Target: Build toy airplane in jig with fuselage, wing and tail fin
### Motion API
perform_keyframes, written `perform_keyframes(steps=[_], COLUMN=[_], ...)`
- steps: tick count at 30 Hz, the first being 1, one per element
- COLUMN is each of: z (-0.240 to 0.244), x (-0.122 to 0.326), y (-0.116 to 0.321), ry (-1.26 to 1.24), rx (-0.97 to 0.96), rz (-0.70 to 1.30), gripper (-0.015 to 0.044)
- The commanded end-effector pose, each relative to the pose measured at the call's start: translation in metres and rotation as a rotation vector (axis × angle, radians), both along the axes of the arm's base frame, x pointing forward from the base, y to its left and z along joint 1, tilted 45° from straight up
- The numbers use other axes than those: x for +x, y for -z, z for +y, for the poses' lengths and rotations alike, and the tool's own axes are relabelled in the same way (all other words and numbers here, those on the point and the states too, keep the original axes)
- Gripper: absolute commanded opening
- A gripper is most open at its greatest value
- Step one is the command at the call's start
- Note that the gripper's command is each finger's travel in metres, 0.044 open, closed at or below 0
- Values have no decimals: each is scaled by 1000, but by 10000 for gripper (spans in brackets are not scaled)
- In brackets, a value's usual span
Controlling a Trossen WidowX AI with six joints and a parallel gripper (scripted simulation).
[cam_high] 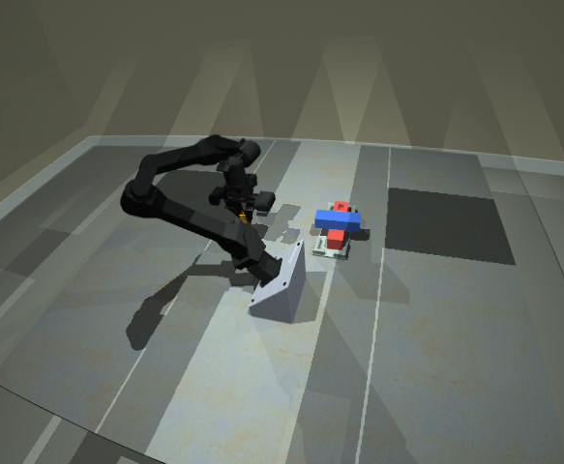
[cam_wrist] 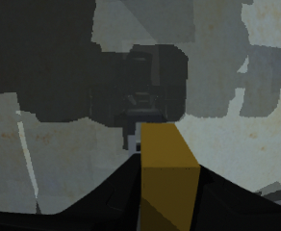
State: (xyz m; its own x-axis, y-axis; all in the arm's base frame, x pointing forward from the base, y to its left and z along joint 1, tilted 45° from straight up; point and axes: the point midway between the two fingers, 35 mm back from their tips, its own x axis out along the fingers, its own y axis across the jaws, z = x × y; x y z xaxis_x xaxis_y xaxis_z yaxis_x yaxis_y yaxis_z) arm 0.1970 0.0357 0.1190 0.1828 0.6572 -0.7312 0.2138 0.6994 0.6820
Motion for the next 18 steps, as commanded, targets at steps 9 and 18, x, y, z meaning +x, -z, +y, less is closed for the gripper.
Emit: perform_keyframes(steps=[9,18], z=[-28,-45], x=[-7,-18], y=[-29,-51], ry=[42,71], rx=[-22,-27], rz=[-7,-6], gripper=[0,0])
